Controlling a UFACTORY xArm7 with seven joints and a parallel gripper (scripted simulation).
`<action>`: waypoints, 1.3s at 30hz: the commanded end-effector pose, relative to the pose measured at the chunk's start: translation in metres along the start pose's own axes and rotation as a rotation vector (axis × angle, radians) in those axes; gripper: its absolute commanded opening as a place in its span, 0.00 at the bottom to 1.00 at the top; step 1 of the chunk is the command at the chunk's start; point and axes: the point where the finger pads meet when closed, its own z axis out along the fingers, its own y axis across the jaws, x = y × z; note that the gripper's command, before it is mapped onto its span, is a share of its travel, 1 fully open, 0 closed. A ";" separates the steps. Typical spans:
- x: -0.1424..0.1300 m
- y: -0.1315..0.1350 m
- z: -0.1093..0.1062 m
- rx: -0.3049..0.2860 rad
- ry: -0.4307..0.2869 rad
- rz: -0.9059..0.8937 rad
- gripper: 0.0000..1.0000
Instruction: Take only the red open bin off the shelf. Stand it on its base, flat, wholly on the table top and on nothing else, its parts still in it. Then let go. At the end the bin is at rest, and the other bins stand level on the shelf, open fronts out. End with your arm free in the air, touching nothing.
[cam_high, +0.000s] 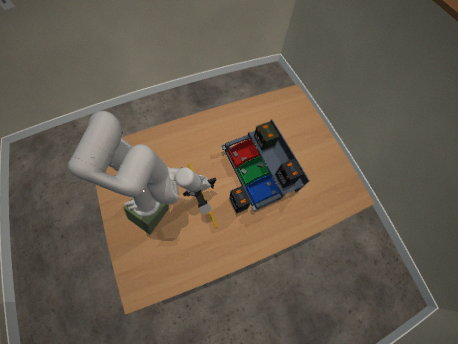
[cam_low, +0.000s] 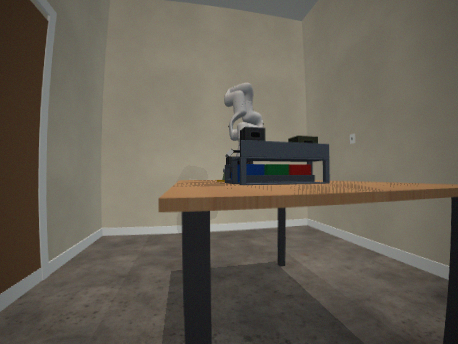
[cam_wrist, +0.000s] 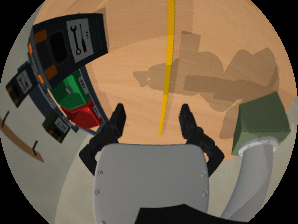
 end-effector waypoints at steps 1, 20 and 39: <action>-0.005 -0.003 -0.055 -0.236 0.045 0.007 1.00; -0.001 -0.001 -0.011 -0.046 0.010 0.001 1.00; -0.003 -0.002 -0.033 -0.141 0.027 0.004 1.00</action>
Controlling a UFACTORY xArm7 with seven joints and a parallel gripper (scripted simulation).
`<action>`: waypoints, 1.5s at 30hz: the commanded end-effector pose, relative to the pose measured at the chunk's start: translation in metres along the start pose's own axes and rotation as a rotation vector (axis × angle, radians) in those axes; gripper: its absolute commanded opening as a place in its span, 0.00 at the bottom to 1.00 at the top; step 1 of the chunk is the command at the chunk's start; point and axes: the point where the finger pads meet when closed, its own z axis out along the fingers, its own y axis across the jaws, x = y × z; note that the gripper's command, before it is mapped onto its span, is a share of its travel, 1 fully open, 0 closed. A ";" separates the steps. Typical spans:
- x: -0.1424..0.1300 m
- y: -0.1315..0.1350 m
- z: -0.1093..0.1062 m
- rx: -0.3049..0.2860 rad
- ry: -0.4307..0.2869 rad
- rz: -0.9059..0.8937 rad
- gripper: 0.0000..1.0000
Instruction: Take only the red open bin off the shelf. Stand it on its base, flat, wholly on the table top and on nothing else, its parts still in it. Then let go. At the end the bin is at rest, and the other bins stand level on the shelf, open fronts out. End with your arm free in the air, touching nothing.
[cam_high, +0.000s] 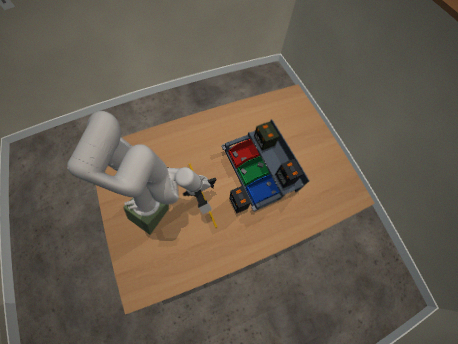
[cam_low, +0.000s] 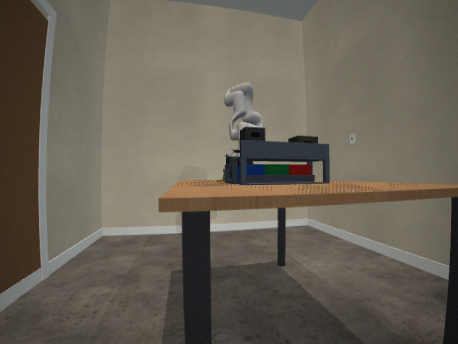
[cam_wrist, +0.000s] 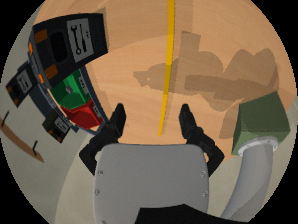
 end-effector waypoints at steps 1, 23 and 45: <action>-0.004 -0.003 -0.044 -0.188 0.036 0.006 1.00; -0.005 -0.003 -0.055 -0.235 0.045 0.007 1.00; -0.005 -0.003 -0.055 -0.235 0.045 0.007 1.00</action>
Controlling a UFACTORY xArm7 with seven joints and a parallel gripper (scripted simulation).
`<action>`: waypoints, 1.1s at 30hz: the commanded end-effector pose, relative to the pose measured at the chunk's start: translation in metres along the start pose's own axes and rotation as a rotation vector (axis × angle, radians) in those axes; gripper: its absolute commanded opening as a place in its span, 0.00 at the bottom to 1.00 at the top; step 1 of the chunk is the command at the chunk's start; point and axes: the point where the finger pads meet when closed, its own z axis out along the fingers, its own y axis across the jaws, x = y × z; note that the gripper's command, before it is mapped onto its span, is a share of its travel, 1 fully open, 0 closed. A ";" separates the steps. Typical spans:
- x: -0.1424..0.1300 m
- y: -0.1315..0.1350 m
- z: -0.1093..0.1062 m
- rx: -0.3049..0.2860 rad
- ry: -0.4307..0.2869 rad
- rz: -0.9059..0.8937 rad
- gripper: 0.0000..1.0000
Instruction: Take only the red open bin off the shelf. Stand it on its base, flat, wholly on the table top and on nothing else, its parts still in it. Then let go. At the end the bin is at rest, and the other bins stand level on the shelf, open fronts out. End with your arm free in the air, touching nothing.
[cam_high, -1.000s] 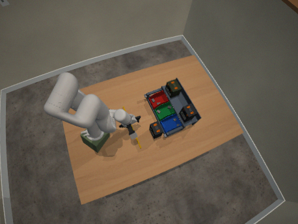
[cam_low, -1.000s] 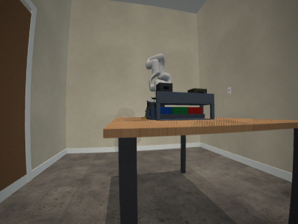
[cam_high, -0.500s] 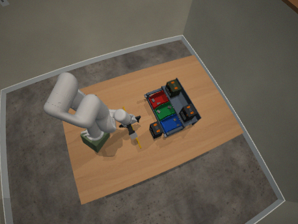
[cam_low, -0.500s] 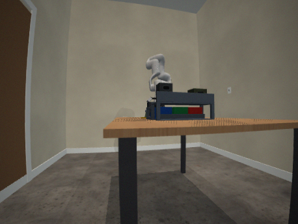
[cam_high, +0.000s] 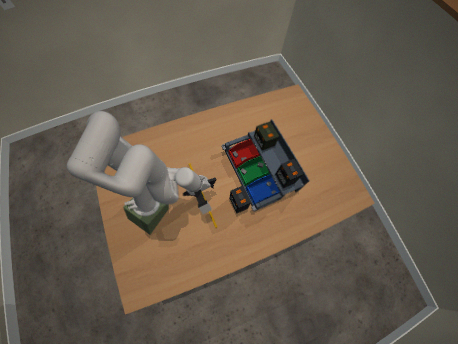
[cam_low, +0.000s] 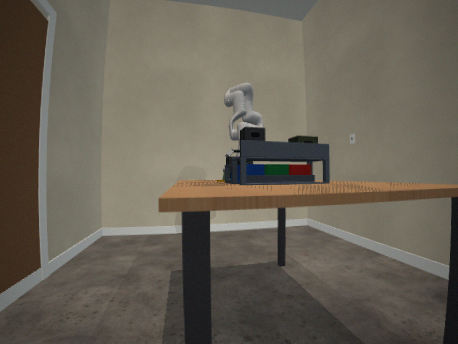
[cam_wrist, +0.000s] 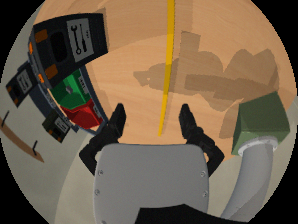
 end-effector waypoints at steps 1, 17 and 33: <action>-0.005 -0.003 -0.055 -0.235 0.046 0.007 1.00; -0.005 -0.003 -0.055 -0.235 0.046 0.007 1.00; -0.005 -0.003 -0.055 -0.235 0.046 0.007 1.00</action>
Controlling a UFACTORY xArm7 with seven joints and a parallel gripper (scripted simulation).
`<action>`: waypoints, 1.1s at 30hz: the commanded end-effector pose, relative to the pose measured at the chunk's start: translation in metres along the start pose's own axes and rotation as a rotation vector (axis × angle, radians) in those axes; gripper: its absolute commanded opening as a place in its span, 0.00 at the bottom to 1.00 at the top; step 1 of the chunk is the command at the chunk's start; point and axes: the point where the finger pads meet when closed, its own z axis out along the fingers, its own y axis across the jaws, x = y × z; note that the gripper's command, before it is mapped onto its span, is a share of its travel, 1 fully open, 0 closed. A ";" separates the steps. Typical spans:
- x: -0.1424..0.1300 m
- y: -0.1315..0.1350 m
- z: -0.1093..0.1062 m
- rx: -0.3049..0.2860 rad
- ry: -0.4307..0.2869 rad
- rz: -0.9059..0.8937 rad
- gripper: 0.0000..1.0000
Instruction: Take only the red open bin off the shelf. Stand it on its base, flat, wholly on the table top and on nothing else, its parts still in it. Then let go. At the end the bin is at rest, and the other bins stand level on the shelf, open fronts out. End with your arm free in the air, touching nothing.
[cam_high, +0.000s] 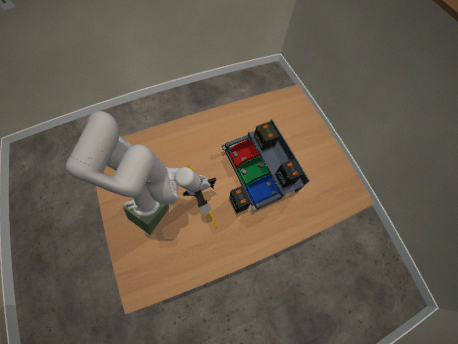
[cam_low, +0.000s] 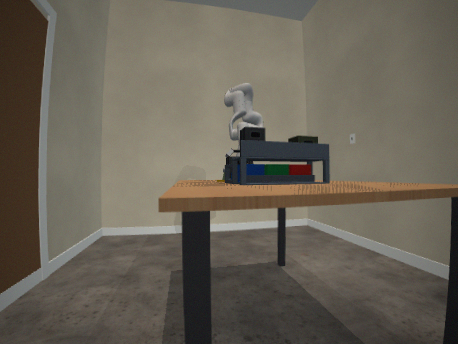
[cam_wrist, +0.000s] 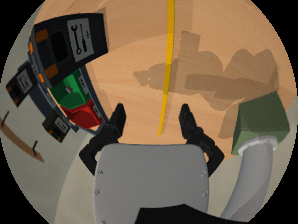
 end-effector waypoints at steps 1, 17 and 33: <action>-0.005 -0.003 -0.054 -0.234 0.046 0.008 1.00; -0.005 -0.003 -0.055 -0.234 0.046 0.008 1.00; -0.006 -0.004 -0.071 -0.234 0.046 0.008 1.00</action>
